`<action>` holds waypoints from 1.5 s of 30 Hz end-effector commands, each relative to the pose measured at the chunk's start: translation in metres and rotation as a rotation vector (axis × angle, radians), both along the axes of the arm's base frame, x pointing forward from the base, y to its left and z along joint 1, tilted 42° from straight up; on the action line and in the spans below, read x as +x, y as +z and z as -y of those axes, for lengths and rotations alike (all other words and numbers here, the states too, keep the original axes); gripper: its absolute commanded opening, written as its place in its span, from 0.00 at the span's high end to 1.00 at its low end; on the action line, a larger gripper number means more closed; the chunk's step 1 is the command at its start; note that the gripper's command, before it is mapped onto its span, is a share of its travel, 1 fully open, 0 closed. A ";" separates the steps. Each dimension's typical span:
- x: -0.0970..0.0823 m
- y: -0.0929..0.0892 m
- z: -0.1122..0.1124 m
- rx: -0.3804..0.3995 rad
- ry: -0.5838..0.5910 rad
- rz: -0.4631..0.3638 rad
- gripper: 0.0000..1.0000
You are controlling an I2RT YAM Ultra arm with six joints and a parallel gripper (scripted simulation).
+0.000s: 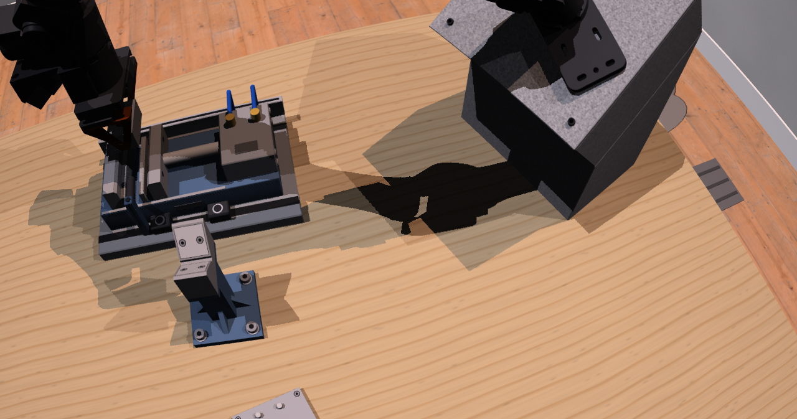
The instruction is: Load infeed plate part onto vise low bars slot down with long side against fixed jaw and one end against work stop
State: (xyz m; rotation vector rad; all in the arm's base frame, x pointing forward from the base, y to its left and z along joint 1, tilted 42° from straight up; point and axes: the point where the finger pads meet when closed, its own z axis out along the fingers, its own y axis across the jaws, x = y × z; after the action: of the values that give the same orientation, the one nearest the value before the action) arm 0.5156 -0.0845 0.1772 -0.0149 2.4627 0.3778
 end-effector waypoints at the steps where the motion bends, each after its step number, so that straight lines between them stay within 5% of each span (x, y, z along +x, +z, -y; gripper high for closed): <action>1: -0.003 0.020 0.006 -0.015 -0.020 0.042 1.00; 45: -0.003 0.024 0.006 -0.018 -0.017 0.045 1.00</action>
State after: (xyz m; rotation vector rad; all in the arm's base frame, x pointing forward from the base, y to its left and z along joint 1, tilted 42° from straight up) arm 0.5156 -0.0845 0.1771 -0.0149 2.4627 0.3778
